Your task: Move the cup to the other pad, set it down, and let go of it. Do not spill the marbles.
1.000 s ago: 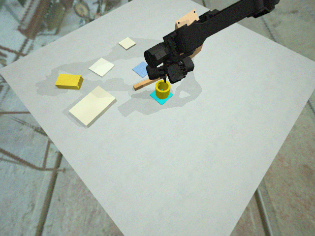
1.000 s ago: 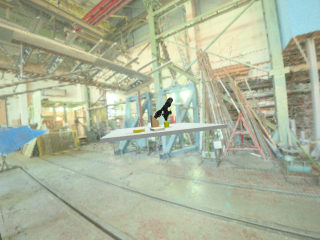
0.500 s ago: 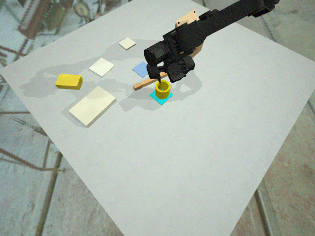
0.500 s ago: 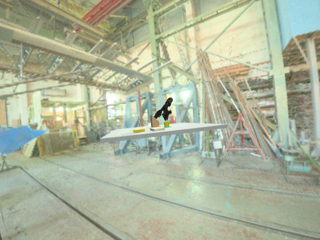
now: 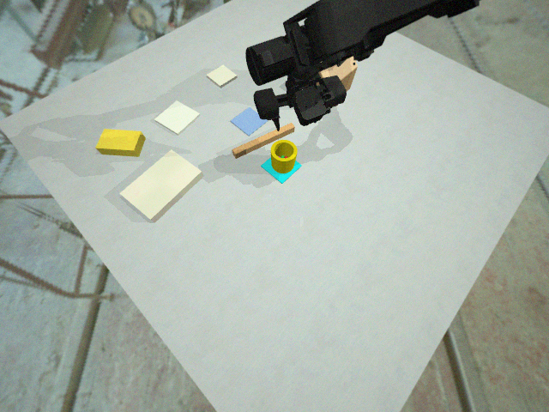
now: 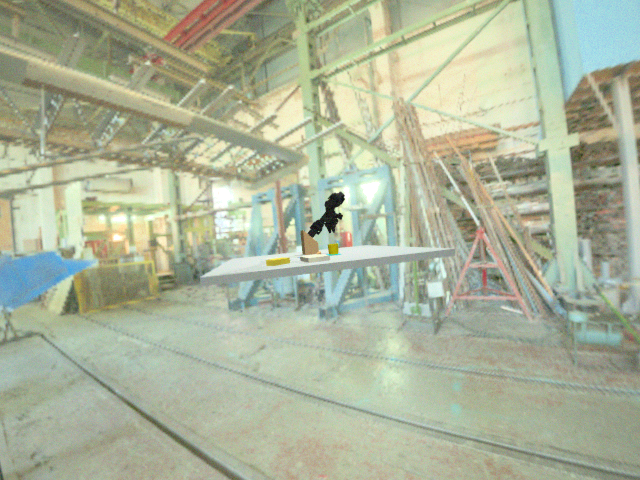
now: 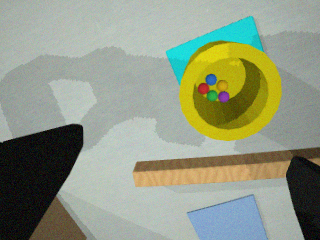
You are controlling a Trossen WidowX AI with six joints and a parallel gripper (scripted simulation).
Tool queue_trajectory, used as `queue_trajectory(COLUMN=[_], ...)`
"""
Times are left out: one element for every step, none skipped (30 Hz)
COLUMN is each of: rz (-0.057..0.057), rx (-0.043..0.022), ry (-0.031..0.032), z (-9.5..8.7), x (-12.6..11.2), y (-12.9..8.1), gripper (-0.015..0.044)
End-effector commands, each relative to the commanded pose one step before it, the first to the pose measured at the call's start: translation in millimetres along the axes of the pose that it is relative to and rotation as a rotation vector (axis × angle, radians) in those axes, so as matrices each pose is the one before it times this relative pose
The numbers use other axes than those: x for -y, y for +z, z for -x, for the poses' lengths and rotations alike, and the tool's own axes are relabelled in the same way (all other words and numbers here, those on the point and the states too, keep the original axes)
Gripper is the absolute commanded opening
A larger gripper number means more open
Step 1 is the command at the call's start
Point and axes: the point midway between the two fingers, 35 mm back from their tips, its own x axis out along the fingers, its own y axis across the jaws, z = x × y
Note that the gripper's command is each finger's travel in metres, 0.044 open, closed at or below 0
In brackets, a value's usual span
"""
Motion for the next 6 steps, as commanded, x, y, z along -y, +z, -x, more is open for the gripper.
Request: queue_trajectory(rz=[0.0055,-0.0053,0.0000,0.0000,0.0000,0.0000], rx=[-0.00410,0.00428,0.00000,0.00000,0.00000,0.00000], ry=[-0.00442,0.00442,0.00000,0.00000,0.00000,0.00000], z=[5.63,-4.50,0.00,0.00,0.00,0.00], x=[-0.15,-0.07,0.00,0.00,0.00,0.00], y=[0.12,0.01,0.00,0.00,0.00,0.00], gripper=[0.0440,0.0440,0.0440,0.0440,0.0440,0.0440])
